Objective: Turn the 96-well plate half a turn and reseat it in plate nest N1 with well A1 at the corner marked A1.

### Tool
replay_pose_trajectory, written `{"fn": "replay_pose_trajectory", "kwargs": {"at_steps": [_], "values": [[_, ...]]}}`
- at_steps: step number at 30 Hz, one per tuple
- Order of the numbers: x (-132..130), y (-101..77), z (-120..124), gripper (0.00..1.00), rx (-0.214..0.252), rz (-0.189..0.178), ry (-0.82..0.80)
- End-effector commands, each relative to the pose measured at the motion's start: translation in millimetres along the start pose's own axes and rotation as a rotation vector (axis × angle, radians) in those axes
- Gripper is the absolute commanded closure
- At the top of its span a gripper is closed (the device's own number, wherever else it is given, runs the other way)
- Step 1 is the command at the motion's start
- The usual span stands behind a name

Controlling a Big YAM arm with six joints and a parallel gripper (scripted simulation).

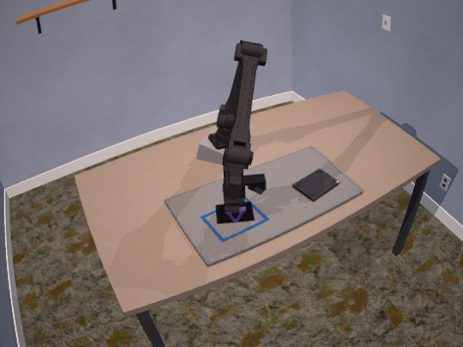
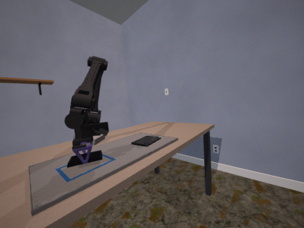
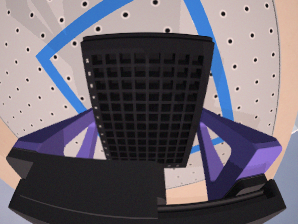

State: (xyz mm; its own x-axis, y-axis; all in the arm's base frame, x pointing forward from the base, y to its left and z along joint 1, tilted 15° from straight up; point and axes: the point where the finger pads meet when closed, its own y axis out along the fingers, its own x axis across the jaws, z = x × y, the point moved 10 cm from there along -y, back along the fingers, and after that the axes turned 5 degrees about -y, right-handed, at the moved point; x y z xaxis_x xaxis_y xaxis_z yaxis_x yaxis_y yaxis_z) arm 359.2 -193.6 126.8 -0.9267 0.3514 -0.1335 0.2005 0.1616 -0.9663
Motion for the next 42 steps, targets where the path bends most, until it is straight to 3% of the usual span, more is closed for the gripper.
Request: {"fn": "replay_pose_trajectory", "kwargs": {"at_steps": [1, 3, 10, 15, 16, 21, 25, 30, 32, 33, 34, 35, 41, 42], "values": [[-8, -2.3, -1, 1.0, 0.007, 0.031, 0.003], [-5, 4.5, -1, 1.0, 0.004, 0.015, 0.003], [-8, 2.9, -1, 1.0, 0.008, 0.033, 0.001], [-8, 9.1, -2, 1.0, 0.005, 0.023, -0.001], [-8, 4.0, 0, 1.0, 0.009, 0.036, 0.004], [-5, 15.3, -2, 1.0, 0.004, 0.015, 0.003], [-9, 11.3, -2, 1.0, 0.007, 0.034, 0.0], [-5, 21.1, -2, 1.0, 0.004, 0.016, 0.001], [-5, 21.1, -2, 1.0, 0.004, 0.016, 0.001], [-13, 9.8, 0, 1.0, 0.01, 0.051, -0.002], [-14, 8.3, 0, 1.0, 0.011, 0.055, -0.002], [-12, 9.2, 0, 1.0, 0.007, 0.042, -0.006], [-12, 9.2, 0, 1.0, 0.007, 0.042, -0.006], [-12, 9.2, 0, 0.0, 0.007, 0.042, -0.006]]}}
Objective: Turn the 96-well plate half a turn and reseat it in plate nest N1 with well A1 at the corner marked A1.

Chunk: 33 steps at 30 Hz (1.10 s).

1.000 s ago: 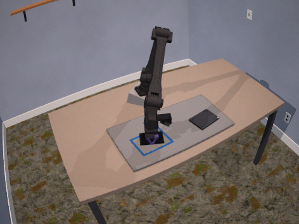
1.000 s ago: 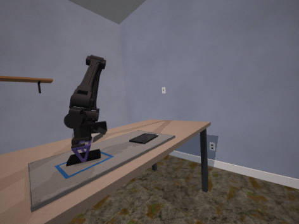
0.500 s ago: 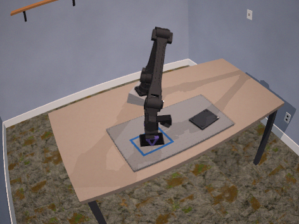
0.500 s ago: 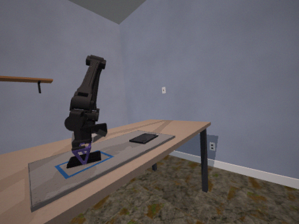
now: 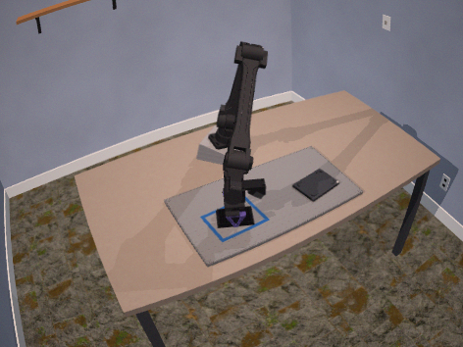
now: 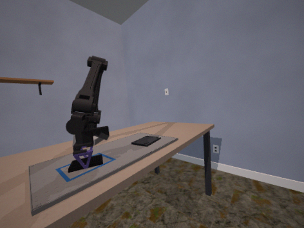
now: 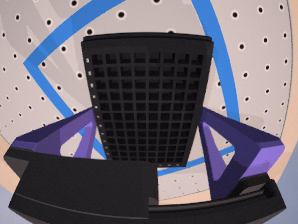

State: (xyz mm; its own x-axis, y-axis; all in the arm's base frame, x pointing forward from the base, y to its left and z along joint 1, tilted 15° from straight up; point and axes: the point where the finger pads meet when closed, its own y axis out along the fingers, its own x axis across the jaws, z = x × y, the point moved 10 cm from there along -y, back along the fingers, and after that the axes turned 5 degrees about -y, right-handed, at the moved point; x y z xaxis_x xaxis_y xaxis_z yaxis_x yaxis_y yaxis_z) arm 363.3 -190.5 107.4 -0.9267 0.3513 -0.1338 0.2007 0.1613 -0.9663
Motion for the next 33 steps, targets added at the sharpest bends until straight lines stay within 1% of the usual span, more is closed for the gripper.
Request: {"fn": "replay_pose_trajectory", "kwargs": {"at_steps": [1, 20, 21, 22, 24, 26, 28, 29, 30, 33], "values": [[-12, -10.8, 0, 0.0, 0.007, 0.042, -0.006], [-12, -10.8, 0, 0.0, 0.007, 0.042, -0.006], [-17, -24.4, 1, 0.0, 0.014, 0.07, -0.004], [-20, -30.8, 3, 0.0, 0.016, 0.072, -0.003], [-20, -30.8, 3, 0.0, 0.016, 0.072, -0.003], [-20, -36.4, 3, 0.0, 0.016, 0.072, -0.012], [-13, -37.8, 4, 0.0, 0.013, 0.059, -0.007], [-14, -41.1, 3, 0.0, 0.014, 0.061, -0.008], [-19, -47.2, 3, 0.0, 0.015, 0.072, -0.013], [-19, -56.0, 2, 0.0, 0.015, 0.074, -0.015]]}}
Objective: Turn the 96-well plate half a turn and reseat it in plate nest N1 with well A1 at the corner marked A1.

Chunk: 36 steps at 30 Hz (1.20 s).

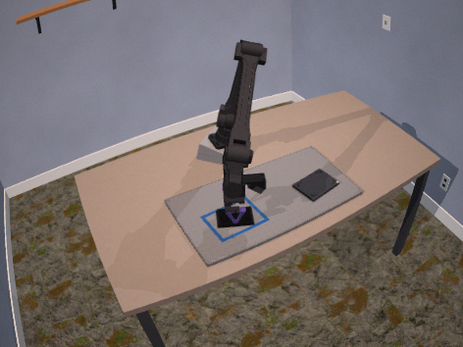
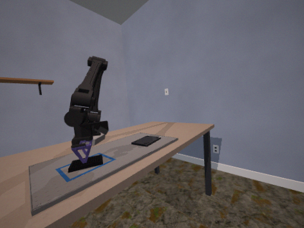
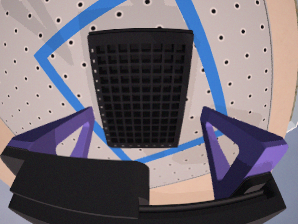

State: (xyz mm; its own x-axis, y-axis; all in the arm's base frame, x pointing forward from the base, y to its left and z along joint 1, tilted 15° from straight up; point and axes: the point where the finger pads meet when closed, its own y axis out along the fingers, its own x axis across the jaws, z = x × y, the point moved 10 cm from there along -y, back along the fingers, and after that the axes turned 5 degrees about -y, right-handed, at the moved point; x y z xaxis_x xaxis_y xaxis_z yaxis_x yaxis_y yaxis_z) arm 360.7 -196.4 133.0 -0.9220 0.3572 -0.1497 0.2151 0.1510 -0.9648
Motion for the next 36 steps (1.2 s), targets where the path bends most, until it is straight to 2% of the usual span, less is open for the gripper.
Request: {"fn": "replay_pose_trajectory", "kwargs": {"at_steps": [1, 3, 6, 8, 9, 11, 12, 19, 21, 23, 25, 26, 29, 30, 36], "values": [[-15, -31.5, 3, 0.0, 0.01, 0.054, -0.015], [-10, -33.8, 3, 0.0, 0.008, 0.044, -0.011], [-16, -46.4, 1, 0.0, 0.01, 0.058, -0.02], [-16, -46.4, 1, 0.0, 0.01, 0.058, -0.02], [0, -33.0, -3, 0.0, -0.001, 0.009, -0.018], [-13, -52.7, 2, 0.0, 0.009, 0.052, -0.015], [-16, -58.1, 2, 0.0, 0.011, 0.06, -0.016], [-12, -73.8, -1, 0.0, 0.008, 0.05, -0.021], [-15, -82.9, 2, 0.0, 0.011, 0.062, -0.017], [-3, -62.9, 1, 0.0, -0.001, 0.007, -0.01], [-3, -62.9, 1, 0.0, -0.001, 0.007, -0.01], [-2, -56.0, 1, 0.0, -0.005, -0.011, -0.01], [-3, -59.0, 0, 0.0, -0.004, -0.003, -0.01], [-9, -66.6, -1, 0.0, 0.005, 0.029, -0.01], [-9, -66.6, -1, 0.0, 0.005, 0.029, -0.01]]}}
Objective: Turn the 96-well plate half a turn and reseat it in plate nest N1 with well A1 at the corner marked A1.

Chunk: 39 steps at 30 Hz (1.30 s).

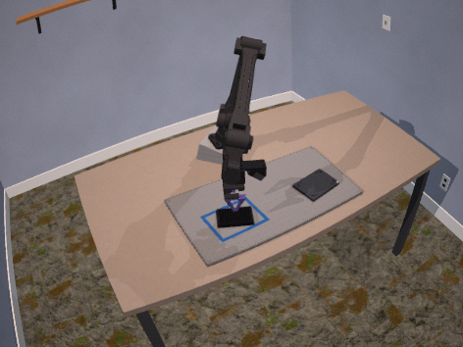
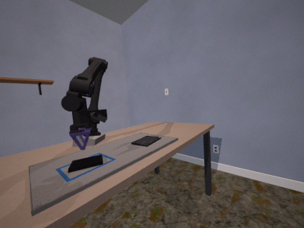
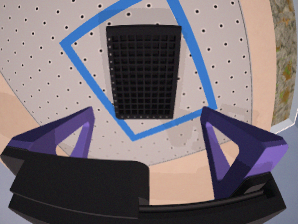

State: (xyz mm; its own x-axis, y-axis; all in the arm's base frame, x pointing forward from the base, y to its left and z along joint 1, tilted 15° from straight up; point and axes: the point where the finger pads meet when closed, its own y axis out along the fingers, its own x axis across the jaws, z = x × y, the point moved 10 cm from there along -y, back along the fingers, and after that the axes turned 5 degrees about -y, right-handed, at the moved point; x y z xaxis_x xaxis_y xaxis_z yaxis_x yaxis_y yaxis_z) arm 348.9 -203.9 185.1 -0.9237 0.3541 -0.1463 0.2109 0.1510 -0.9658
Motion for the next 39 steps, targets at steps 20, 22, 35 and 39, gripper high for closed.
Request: {"fn": "replay_pose_trajectory", "kwargs": {"at_steps": [20, 22, 35, 39], "values": [[-4.0, -10.2, 0.3, 0.0, -0.006, 0.014, 0.544], [-4.0, -10.2, 0.3, 0.0, -0.006, 0.014, 0.577], [-4.2, -10.5, 0.3, 0.0, -0.009, 0.014, 0.977], [-4.3, -10.6, 0.3, 0.0, -0.01, 0.014, 1.077]]}}
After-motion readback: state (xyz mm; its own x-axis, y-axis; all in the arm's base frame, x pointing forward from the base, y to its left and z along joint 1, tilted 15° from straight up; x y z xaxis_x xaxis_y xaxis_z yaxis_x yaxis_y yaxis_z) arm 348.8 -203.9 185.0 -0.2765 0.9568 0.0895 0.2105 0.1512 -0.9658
